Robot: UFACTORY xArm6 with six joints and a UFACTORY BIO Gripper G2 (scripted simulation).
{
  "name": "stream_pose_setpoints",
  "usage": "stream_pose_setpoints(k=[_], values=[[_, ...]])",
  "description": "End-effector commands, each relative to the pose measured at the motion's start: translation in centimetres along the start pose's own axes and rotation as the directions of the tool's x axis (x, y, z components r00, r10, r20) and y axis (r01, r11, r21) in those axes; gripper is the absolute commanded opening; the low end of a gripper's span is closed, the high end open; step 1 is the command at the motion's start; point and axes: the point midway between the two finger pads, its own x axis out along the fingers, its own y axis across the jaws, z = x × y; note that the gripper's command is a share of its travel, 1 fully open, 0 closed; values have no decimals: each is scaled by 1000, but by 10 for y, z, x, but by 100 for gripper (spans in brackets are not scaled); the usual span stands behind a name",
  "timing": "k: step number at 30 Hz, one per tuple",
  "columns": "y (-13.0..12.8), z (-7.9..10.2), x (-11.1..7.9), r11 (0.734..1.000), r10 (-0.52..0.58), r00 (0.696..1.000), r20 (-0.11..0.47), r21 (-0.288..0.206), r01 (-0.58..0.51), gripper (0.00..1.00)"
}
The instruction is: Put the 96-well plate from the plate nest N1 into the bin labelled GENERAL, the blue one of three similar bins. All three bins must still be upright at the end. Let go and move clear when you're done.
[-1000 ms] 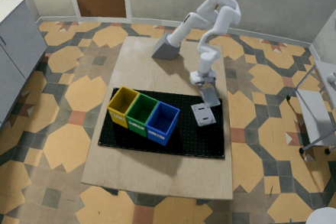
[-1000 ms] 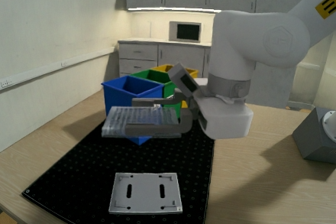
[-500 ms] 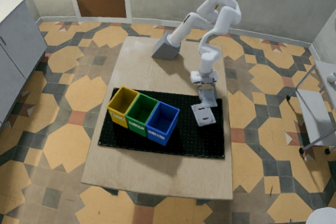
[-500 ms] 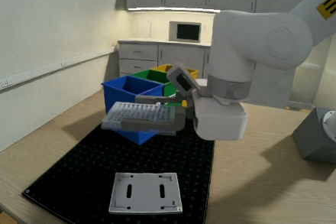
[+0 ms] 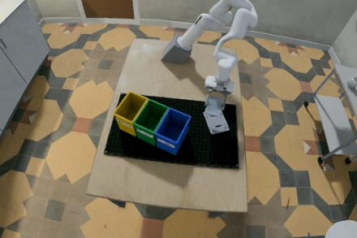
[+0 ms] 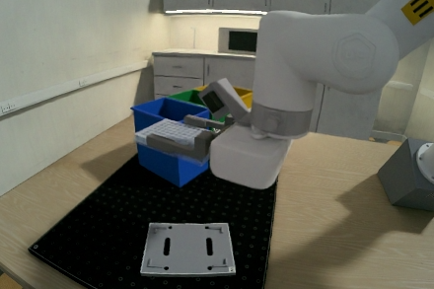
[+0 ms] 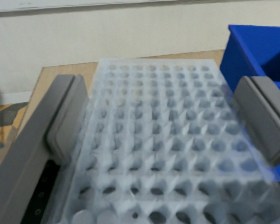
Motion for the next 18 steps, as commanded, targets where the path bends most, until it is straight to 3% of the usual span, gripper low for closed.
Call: stream_pose_setpoints(k=[1, 18], values=[[-13, 1, 16, 990, -137, 991, -2, -15, 137, 0], [-50, 0, 49, 990, -137, 991, -2, -16, 137, 0]])
